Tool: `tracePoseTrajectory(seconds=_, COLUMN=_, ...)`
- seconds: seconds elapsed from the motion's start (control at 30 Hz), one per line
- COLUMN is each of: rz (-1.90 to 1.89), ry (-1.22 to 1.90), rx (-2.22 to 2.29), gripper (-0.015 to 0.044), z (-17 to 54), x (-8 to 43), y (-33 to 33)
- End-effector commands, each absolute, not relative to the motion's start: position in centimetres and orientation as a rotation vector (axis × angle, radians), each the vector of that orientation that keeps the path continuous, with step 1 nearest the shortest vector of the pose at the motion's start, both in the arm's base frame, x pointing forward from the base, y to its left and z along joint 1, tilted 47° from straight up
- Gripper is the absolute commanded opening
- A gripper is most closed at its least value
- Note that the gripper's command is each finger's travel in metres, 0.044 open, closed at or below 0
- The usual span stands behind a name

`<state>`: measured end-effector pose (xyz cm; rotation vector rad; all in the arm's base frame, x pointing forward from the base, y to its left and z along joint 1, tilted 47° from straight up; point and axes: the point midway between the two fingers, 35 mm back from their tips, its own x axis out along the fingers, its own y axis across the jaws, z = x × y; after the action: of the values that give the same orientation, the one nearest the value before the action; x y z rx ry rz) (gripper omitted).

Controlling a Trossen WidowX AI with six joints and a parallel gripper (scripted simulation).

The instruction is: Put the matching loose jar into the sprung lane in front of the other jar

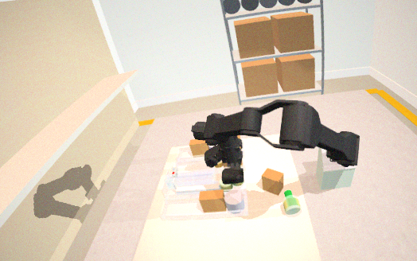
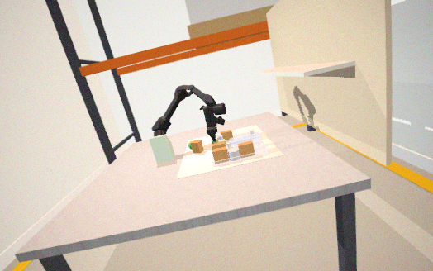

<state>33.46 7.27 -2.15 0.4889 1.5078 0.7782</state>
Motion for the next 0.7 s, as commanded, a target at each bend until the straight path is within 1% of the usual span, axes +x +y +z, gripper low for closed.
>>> tracePoseTrajectory(seconds=0.0, rz=0.785, ry=1.478, rx=0.485, gripper=0.0, z=-1.89, x=34.3, y=7.22)
tracePoseTrajectory(seconds=0.67, rz=0.785, ry=1.478, rx=0.485, gripper=0.0, z=-1.87, x=34.56, y=7.26)
